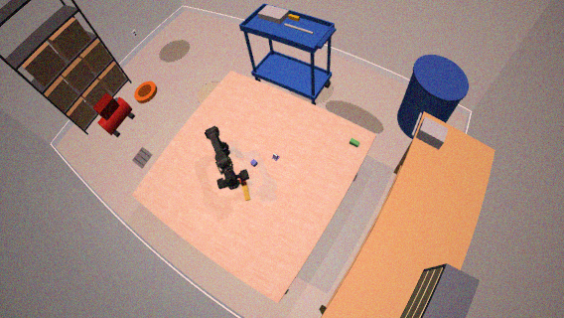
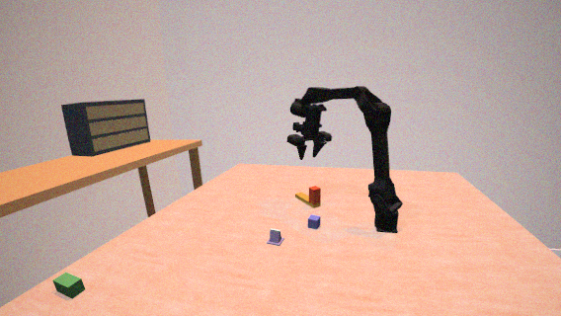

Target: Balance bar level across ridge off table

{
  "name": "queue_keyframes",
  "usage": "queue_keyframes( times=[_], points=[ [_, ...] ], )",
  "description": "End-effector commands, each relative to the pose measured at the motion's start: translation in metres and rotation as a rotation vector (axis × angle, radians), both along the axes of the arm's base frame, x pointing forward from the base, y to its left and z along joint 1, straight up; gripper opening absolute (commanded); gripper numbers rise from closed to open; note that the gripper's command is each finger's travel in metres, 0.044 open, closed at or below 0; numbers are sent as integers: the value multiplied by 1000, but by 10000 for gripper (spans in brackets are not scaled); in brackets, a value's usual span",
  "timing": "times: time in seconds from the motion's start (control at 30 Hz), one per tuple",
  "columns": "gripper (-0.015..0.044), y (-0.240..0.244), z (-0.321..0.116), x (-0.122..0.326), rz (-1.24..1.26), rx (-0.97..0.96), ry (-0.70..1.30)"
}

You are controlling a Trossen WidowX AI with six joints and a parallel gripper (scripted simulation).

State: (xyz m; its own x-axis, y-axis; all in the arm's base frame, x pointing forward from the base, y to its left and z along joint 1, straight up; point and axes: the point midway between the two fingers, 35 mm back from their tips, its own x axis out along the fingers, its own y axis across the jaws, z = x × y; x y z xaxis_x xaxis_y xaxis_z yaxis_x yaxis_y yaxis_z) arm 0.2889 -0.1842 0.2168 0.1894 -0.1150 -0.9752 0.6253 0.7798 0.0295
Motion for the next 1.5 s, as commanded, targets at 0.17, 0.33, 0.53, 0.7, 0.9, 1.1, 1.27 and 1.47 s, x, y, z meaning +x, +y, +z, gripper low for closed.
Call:
queue_keyframes(
  times=[0.17, 0.33, 0.53, 0.7, 0.9, 1.1, 1.27, 1.47],
  points=[
    [315, 30, -36, 6, -80, 110, 157],
    [315, 30, -37, 6, -80, 110, 156],
    [315, 27, -65, 11, -80, 109, 156],
    [315, 27, -98, 12, -80, 109, 156],
    [315, 28, -137, 10, -80, 109, 156],
    [315, 28, -141, 9, -80, 110, 157],
    [315, 28, -144, 9, -80, 110, 157],
    [315, 28, -153, 10, -80, 110, 157]
  ],
)
